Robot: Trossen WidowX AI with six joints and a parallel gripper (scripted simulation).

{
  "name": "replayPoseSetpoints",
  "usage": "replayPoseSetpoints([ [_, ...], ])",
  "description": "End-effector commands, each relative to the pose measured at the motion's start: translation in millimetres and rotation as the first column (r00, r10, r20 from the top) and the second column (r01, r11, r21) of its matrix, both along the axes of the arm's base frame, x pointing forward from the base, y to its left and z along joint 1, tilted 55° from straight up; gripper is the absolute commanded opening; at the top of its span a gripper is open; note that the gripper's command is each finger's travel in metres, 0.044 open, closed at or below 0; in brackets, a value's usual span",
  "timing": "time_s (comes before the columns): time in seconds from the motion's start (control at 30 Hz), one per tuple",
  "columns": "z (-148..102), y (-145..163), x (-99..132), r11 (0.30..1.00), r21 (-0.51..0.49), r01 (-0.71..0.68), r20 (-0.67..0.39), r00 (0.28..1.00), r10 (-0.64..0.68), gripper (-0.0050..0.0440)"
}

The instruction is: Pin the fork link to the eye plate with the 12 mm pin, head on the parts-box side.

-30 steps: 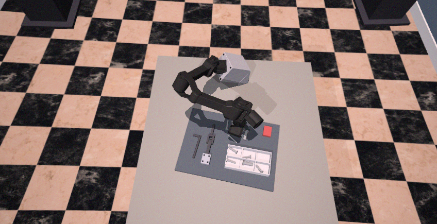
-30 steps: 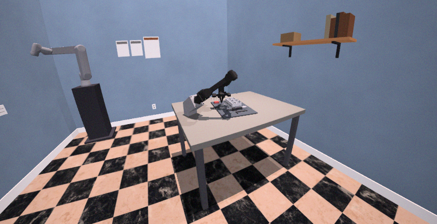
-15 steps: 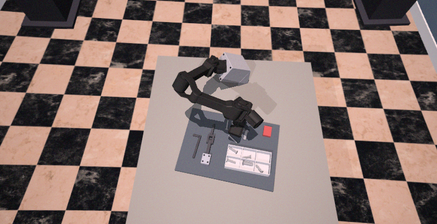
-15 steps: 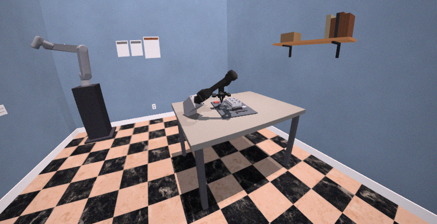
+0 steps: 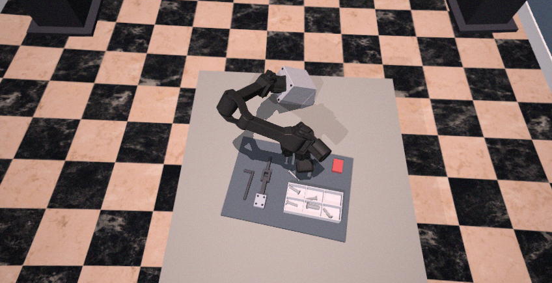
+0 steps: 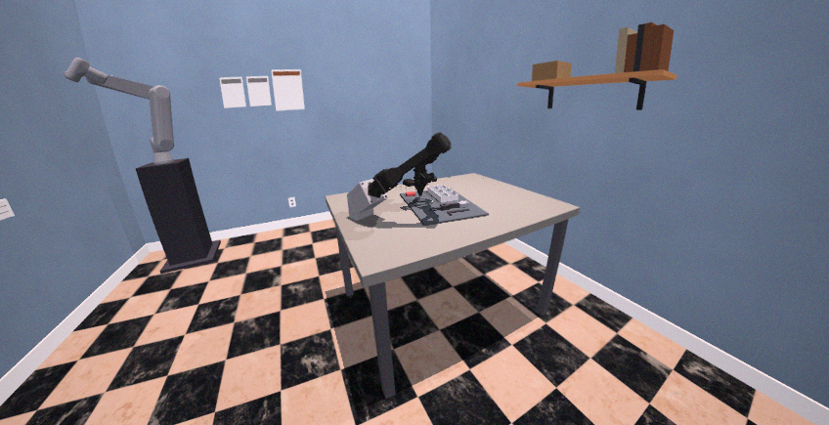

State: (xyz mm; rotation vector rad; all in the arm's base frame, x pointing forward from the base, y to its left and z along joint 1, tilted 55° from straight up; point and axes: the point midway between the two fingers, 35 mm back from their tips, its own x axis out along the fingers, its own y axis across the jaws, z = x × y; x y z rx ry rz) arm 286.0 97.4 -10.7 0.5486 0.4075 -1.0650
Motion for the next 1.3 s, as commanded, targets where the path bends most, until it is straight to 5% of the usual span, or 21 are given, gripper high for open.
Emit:
replayPoseSetpoints([
  [0.0, 7.7, -3.7, -1.9, 0.981, -0.080, -0.178, -0.189, 0.969, 0.160, -0.0050],
  [0.1, 8.6, -4.9, -2.6, 0.971, -0.101, -0.217, -0.236, 0.953, 0.188, -0.0050],
  [0.13, 9.5, -6.1, -3.3, 0.940, -0.135, -0.314, -0.347, 0.903, 0.252, -0.0050],
  [0.3, 13.5, -11.6, -6.6, 0.846, -0.180, -0.503, -0.567, 0.755, 0.329, -0.0050],
  [0.57, 16.9, -16.6, -9.8, 0.639, -0.123, -0.759, -0.831, 0.431, 0.352, -0.0050],
  [1.13, 17.0, -16.1, -9.7, 0.619, -0.118, -0.776, -0.847, 0.405, 0.346, -0.0050],
  [1.17, 17.0, -16.1, -9.7, 0.619, -0.118, -0.776, -0.846, 0.405, 0.346, 0.0090],
  [1.27, 17.0, -16.2, -9.8, 0.619, -0.118, -0.776, -0.847, 0.404, 0.345, 0.0090],
])
